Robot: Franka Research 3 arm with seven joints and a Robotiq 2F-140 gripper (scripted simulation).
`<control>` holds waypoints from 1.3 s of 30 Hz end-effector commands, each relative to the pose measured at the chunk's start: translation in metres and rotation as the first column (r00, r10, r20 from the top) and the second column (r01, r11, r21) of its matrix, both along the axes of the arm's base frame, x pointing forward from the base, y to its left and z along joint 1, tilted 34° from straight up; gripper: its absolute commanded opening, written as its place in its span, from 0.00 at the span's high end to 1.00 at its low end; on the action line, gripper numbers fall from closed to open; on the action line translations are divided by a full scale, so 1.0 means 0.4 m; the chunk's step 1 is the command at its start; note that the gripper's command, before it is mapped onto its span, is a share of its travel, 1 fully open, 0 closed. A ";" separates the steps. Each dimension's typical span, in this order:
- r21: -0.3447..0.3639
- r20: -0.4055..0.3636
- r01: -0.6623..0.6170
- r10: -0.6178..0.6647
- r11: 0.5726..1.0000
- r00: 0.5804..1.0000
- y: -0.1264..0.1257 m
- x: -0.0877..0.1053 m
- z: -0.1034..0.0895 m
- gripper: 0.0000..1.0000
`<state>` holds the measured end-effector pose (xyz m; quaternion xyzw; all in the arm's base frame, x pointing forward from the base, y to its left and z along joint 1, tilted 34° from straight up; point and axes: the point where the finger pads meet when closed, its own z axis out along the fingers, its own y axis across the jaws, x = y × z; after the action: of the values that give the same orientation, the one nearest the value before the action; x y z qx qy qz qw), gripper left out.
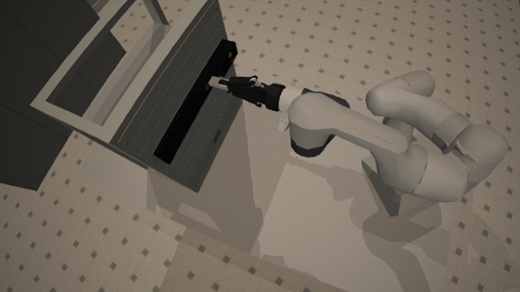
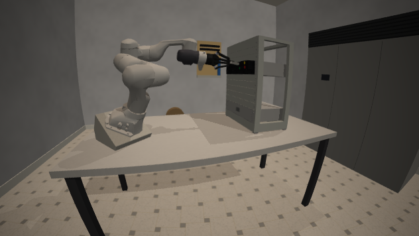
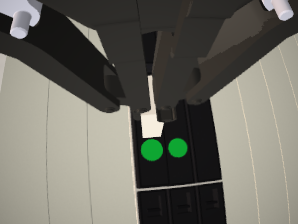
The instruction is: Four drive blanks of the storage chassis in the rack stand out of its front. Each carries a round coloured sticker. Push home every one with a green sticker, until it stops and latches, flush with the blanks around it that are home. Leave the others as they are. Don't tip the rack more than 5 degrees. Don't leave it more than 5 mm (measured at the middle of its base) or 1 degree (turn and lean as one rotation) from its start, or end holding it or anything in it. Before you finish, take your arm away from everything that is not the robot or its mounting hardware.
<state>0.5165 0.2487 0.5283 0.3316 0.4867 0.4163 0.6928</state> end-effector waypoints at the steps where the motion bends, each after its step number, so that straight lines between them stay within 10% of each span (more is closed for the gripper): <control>1: -0.014 0.087 -0.045 0.046 0.999 0.995 0.011 0.006 0.002 1.00; 39: -0.014 0.087 -0.045 0.046 0.999 0.995 0.027 0.036 0.011 1.00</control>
<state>0.5286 0.2491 0.5332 0.3337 0.4816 0.4148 0.6962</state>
